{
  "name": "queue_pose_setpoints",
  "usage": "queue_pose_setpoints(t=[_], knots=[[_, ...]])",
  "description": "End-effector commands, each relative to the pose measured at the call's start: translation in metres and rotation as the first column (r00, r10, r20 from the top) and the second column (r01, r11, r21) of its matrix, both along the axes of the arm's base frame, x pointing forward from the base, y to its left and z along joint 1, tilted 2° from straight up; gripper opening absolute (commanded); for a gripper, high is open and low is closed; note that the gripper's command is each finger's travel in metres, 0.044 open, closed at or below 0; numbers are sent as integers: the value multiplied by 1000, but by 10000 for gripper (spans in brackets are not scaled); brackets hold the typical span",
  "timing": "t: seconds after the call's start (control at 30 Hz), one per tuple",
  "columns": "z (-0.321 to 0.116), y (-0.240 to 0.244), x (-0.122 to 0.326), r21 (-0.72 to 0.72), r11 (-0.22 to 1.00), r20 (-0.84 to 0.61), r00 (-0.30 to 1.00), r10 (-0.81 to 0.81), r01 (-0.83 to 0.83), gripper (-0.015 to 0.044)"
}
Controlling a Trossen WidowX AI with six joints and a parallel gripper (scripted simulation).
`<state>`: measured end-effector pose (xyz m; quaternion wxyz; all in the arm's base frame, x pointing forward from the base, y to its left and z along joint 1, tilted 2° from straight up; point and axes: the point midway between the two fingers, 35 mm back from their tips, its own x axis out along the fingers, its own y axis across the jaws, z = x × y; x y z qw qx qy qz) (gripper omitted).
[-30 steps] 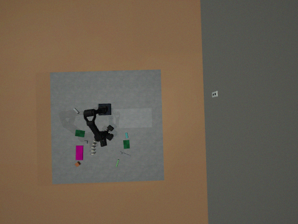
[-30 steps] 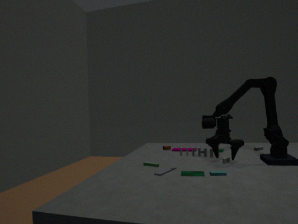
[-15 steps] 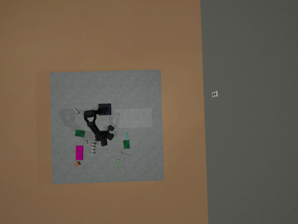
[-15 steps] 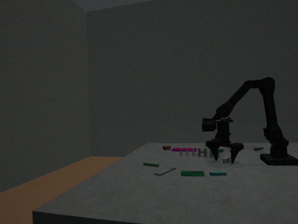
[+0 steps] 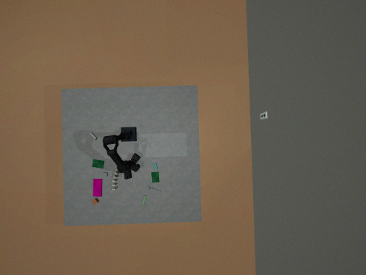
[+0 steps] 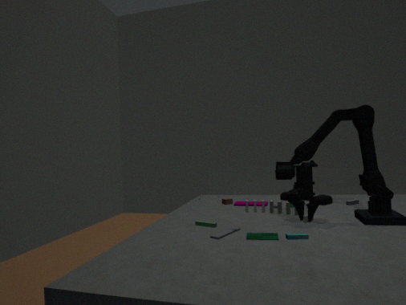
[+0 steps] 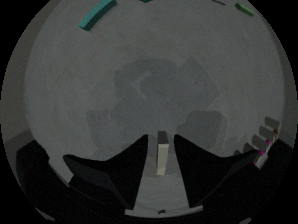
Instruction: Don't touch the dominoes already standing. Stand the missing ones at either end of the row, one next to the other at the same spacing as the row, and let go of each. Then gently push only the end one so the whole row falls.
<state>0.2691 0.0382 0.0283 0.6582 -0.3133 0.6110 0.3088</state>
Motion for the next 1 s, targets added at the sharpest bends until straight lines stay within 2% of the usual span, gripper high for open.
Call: queue_pose_setpoints(t=[0.0,0.03,0.33,0.67,0.83,0.9,0.97], knots=[[-1,-1,0,-3,1000,1,1000,5,-5,46],[-1,-1,0,-3,1000,1,1000,5,-5,28],[1,-1,0,-3,1000,1,1000,5,-5,28],[107,-9,-3,-4,1000,2,1000,5,-5,28],[115,-10,-4,-4,1000,2,1000,5,-5,28],[116,-8,1,0,999,1,999,-54,54,28],[119,-3,13,11,976,-3,976,-216,216,28]])
